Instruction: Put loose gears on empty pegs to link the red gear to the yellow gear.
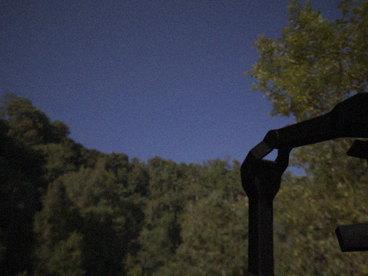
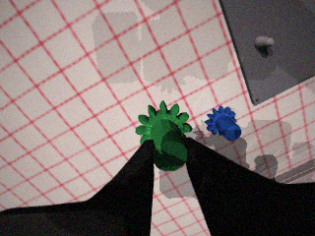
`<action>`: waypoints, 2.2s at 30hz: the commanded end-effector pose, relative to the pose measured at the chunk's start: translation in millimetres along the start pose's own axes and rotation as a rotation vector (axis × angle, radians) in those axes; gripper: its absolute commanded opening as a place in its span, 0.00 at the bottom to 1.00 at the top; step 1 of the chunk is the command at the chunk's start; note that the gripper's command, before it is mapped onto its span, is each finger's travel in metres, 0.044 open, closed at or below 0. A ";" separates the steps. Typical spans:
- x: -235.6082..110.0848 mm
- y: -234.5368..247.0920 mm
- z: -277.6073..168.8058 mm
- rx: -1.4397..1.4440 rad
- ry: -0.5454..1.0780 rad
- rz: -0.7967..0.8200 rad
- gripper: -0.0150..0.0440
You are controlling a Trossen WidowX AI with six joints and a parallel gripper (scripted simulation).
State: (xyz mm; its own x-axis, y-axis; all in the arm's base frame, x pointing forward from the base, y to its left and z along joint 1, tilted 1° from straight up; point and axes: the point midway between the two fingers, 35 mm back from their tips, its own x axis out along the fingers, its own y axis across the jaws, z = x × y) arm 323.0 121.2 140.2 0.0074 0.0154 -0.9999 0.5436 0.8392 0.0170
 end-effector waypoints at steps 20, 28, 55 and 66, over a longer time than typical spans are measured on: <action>-50.2 -6.0 -2.9 -0.005 -0.008 0.011 0.25; -50.1 -12.0 3.9 -0.005 -0.008 0.010 0.25; -25.9 -59.7 53.2 -0.005 -0.013 0.006 0.25; -16.1 -82.2 68.9 0.001 -0.010 0.006 0.25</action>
State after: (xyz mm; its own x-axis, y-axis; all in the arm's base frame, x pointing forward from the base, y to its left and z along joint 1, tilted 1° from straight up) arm 337.3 20.0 156.8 0.0199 0.0121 -0.9997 0.5444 0.8386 0.0210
